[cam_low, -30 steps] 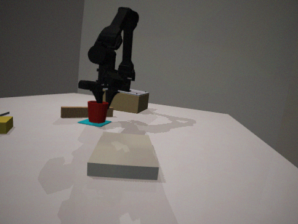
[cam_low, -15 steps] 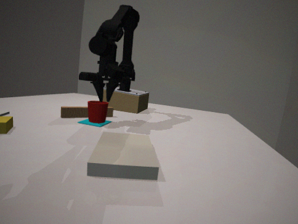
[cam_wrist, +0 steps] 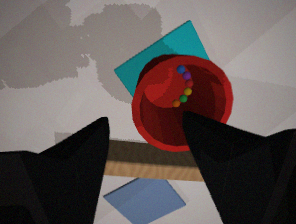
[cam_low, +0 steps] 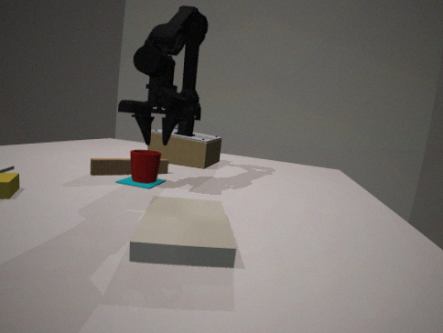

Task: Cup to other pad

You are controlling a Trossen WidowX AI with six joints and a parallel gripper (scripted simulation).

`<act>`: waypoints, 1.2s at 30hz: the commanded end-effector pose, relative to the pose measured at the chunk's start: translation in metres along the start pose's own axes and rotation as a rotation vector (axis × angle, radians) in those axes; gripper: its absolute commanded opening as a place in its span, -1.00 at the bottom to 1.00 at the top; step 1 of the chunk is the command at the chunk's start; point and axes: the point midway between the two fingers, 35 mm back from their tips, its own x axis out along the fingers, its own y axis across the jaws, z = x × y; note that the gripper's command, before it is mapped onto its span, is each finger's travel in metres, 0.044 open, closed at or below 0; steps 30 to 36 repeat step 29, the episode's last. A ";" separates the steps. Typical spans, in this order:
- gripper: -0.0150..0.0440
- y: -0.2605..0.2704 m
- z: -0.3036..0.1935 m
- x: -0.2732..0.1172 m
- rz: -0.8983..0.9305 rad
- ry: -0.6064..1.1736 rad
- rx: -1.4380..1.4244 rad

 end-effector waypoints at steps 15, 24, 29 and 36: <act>1.00 0.000 0.001 -0.049 -0.005 0.002 0.000; 1.00 0.000 0.002 -0.059 -0.006 -0.003 0.004; 1.00 0.000 0.002 -0.059 -0.006 -0.003 0.004; 1.00 0.000 0.002 -0.059 -0.006 -0.003 0.004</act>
